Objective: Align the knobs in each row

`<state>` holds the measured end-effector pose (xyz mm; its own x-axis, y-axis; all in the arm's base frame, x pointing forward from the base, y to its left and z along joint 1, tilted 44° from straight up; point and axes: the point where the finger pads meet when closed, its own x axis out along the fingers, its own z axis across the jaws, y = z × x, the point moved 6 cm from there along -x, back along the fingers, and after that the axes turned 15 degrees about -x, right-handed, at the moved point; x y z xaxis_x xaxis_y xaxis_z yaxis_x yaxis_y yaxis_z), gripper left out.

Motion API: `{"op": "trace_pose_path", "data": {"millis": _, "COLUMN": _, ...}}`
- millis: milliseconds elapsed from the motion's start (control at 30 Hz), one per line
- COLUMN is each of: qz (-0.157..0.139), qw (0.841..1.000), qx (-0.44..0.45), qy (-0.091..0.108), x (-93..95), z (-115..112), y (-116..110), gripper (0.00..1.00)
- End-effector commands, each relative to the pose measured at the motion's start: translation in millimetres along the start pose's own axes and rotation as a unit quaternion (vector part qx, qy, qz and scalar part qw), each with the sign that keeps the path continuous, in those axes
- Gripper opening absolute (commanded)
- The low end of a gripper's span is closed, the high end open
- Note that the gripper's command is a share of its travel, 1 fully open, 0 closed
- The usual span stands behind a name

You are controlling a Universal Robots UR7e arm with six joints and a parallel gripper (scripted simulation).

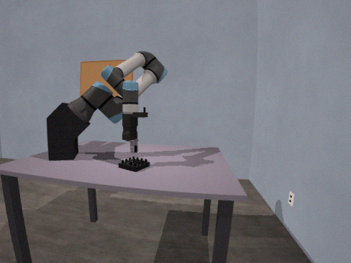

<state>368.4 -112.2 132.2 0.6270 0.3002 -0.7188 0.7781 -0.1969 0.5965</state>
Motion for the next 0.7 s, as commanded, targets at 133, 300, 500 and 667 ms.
{"op": "trace_pose_path", "data": {"millis": 133, "qz": 0.000, "qw": 1.000, "qx": 0.000, "qy": 0.000, "x": -0.2, "z": 0.1, "y": 0.2, "gripper": 0.46}}
{"op": "trace_pose_path", "data": {"millis": 300, "qz": 0.000, "qw": 1.000, "qx": 0.009, "qy": 0.000, "x": -0.4, "z": 0.4, "y": 0.4, "gripper": 0.46}}
{"op": "trace_pose_path", "data": {"millis": 500, "qz": 0.000, "qw": 0.999, "qx": 0.044, "qy": 0.000, "x": -1.3, "z": 1.6, "y": 1.2, "gripper": 0.46}}
{"op": "trace_pose_path", "data": {"millis": 667, "qz": 0.000, "qw": 0.997, "qx": 0.074, "qy": 0.000, "x": -2.0, "z": 2.5, "y": 1.8, "gripper": 0.46}}
